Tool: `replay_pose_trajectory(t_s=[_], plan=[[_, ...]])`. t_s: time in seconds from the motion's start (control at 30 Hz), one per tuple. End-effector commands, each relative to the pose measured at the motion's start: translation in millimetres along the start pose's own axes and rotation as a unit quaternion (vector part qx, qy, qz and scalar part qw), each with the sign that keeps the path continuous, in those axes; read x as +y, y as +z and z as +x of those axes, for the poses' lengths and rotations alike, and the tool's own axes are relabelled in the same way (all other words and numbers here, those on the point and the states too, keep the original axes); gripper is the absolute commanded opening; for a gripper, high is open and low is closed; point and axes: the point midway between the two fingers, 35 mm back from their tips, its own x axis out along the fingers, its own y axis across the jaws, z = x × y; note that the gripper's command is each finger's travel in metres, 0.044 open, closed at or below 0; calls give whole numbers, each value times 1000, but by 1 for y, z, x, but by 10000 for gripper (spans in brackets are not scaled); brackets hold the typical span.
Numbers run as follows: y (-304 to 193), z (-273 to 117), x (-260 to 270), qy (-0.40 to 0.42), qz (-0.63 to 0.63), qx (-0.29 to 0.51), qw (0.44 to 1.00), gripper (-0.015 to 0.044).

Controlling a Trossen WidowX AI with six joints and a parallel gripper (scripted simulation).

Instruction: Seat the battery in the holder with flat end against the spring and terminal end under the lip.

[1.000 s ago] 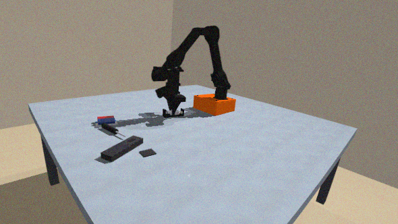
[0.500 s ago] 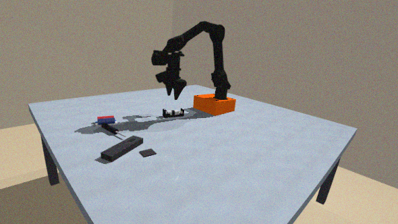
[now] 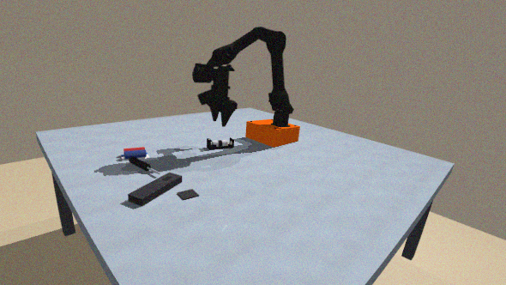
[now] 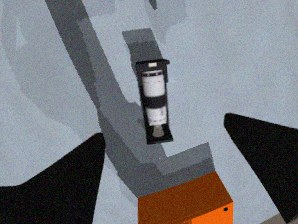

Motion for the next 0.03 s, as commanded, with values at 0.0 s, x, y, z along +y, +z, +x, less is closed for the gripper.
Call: replay_pose_trajectory(t_s=[0.0], plan=[[0,0,0,0,2,1,1000,440]])
